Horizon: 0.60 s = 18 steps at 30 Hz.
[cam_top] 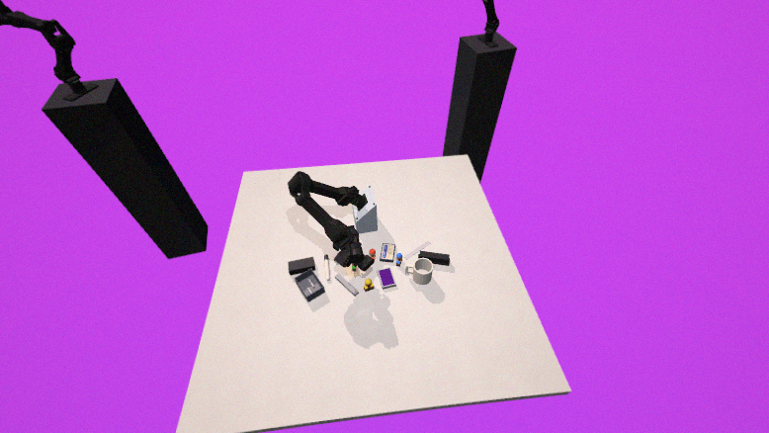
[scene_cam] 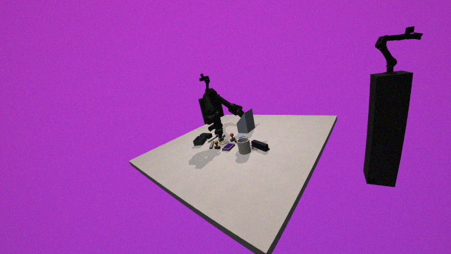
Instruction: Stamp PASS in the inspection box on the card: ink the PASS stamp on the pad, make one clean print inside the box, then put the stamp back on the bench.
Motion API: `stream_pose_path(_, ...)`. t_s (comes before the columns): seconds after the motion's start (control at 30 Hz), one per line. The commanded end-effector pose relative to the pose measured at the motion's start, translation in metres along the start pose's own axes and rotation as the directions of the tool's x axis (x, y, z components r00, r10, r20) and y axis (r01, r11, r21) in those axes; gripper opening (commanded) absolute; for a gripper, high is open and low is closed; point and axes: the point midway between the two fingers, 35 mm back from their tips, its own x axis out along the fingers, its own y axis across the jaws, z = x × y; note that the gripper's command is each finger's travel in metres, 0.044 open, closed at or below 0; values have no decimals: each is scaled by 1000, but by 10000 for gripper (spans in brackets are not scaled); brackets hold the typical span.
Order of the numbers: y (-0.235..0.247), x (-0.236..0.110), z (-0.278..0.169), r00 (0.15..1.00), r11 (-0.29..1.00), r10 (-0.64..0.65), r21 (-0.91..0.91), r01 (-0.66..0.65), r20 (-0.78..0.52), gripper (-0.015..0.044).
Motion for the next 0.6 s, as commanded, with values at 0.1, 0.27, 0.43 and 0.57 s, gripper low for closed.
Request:
stream_pose_path(0.1,2,-10,2,1000,1000,5,8,-5,2,0)
stream_pose_path(0.27,2,-18,2,1000,1000,6,8,-6,1,0)
stream_pose_path(0.43,2,-26,3,1000,1000,6,8,-6,0,0)
stream_pose_path(0.57,2,-32,3,1000,1000,6,8,-6,0,0)
